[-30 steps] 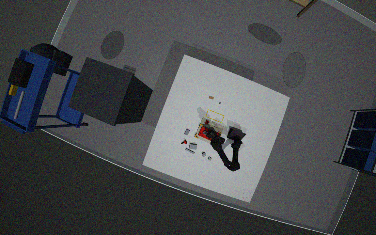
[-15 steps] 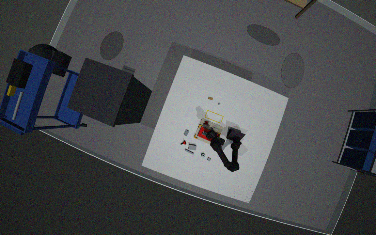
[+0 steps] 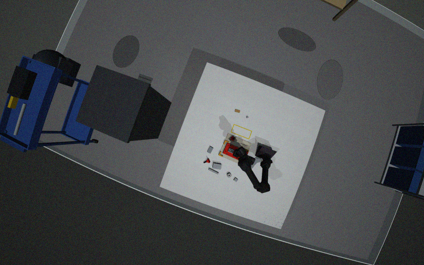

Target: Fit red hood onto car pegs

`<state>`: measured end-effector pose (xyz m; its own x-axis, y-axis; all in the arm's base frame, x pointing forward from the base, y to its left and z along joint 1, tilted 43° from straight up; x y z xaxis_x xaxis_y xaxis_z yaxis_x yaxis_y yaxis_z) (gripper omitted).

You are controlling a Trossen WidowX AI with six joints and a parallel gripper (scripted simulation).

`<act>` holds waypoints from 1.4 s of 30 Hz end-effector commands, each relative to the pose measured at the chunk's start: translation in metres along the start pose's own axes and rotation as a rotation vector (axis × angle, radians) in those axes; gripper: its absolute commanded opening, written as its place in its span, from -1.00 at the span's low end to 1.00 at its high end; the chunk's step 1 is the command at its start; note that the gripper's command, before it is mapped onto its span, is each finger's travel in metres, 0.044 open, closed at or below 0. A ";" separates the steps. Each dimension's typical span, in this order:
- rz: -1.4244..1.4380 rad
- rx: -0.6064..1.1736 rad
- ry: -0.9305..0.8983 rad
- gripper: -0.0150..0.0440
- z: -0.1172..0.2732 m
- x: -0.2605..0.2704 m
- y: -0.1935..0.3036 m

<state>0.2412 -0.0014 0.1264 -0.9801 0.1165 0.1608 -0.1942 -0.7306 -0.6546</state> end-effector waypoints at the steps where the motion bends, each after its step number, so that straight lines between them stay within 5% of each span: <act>1: 0.010 0.005 0.004 -0.49 0.009 -0.001 0.000; 42: -1.038 0.006 0.006 -0.49 0.015 -0.066 -0.016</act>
<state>0.3022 -0.0074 0.1351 -0.4056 0.6680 0.6240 -0.9128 -0.3316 -0.2383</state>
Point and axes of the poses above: the point midway between the two fingers, 35 mm back from their tips, its own z axis back along the fingers, its own x axis across the jaws, y = z × x, the point moved 1 cm from there along z, back along the fingers, and after that the axes turned 8 degrees about -z, right-handed, at the moved point
